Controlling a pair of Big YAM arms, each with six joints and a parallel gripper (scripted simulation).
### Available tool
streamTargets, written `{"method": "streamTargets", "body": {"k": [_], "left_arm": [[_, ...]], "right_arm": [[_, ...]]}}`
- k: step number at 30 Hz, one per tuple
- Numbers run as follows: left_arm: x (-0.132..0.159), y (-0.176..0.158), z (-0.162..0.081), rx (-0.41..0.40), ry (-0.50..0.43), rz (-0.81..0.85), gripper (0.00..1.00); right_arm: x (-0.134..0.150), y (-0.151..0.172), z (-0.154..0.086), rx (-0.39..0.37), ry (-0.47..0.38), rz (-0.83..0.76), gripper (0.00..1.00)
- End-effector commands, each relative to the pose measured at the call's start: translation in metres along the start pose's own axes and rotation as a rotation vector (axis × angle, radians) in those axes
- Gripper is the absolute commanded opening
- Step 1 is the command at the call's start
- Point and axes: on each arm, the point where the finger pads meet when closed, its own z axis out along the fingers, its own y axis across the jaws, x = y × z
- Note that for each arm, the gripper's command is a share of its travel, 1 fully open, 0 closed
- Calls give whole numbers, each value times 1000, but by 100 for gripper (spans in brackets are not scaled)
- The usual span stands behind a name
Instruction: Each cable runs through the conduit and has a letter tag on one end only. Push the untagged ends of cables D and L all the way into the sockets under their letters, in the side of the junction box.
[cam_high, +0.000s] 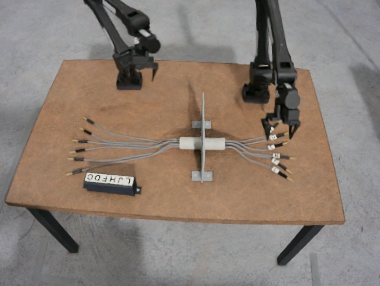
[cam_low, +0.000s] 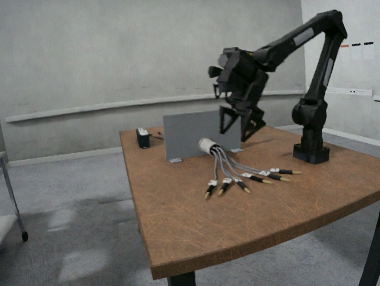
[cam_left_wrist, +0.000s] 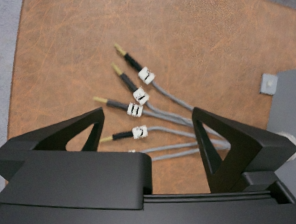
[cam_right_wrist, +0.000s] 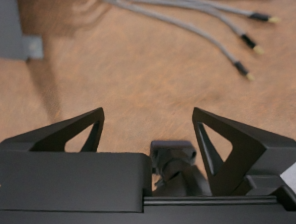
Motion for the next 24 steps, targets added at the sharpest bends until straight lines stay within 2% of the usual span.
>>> {"method": "streamTargets", "body": {"k": [1,4,6,7,10,12,14,17,21,24], "left_arm": [[7,9,-14,-18,-32,26,100],[15,12,-22,-28,-51,33,100],[15,12,-22,-28,-51,33,100],[5,12,-29,-29,-83,35,100],[29,16,-26,-39,-59,36,100],[35,17,-25,-43,-53,36,100],[23,17,-33,-45,-84,36,100],[21,18,-35,-46,-99,37,100],[23,18,-32,-46,-88,36,100],[23,18,-32,-46,-88,36,100]], "right_arm": [[-40,-17,-4,-32,-44,-70,100],[-65,-44,-1,-14,-84,-10,100],[-65,-44,-1,-14,-84,-10,100],[-73,-57,0,-2,-96,23,100],[-100,-97,3,28,-140,115,100],[-121,-125,3,46,-183,171,100],[-141,-160,4,72,-220,241,100],[-165,-205,7,101,-269,324,100],[-184,-235,9,115,-304,374,100],[-188,-234,9,111,-310,370,100]]}}
